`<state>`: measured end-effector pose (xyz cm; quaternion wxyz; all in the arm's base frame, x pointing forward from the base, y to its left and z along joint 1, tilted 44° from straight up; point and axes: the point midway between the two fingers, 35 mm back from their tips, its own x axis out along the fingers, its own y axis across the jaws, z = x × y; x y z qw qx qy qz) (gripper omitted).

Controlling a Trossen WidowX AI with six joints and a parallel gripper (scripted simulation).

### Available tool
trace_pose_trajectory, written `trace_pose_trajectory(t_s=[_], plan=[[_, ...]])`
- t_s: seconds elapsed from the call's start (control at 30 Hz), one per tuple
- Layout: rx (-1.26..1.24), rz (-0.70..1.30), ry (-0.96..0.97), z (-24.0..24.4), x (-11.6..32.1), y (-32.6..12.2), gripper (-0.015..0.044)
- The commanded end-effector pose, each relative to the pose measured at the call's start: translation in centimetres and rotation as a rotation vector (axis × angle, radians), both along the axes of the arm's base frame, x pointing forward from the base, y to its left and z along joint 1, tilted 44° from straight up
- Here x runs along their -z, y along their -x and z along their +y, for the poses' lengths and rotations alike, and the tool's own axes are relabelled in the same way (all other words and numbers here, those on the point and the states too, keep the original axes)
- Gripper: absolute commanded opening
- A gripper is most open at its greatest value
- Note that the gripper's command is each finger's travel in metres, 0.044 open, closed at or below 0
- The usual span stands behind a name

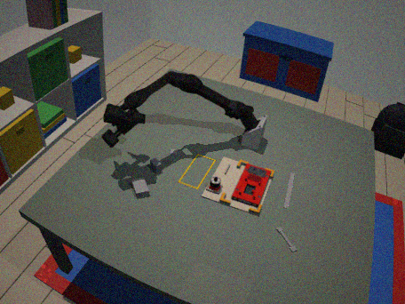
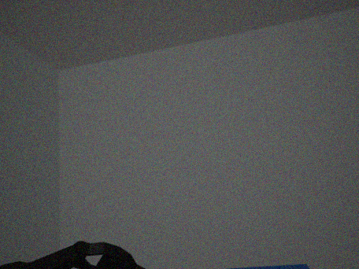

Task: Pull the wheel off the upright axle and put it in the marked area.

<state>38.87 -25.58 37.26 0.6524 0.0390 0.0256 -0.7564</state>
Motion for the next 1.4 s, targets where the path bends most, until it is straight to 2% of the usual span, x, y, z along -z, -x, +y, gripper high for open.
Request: trace_pose_trajectory(t_s=[0.0,0.1,0.3,0.73,1.03,1.37], plan=[[-0.002,0.000,-0.001,0.0,0.0,-0.1,0.0374],[-0.039,0.000,-0.022,0.6,0.6,-0.8,0.0300],[-0.193,0.105,-0.117,4.1,4.2,-3.7,0.0300],[-0.522,0.549,-0.321,14.6,14.4,-6.3,0.0300],[-0.711,0.884,-0.439,22.0,21.0,-4.4,0.0300],[-0.870,1.293,-0.552,29.1,27.3,1.3,0.0300]])
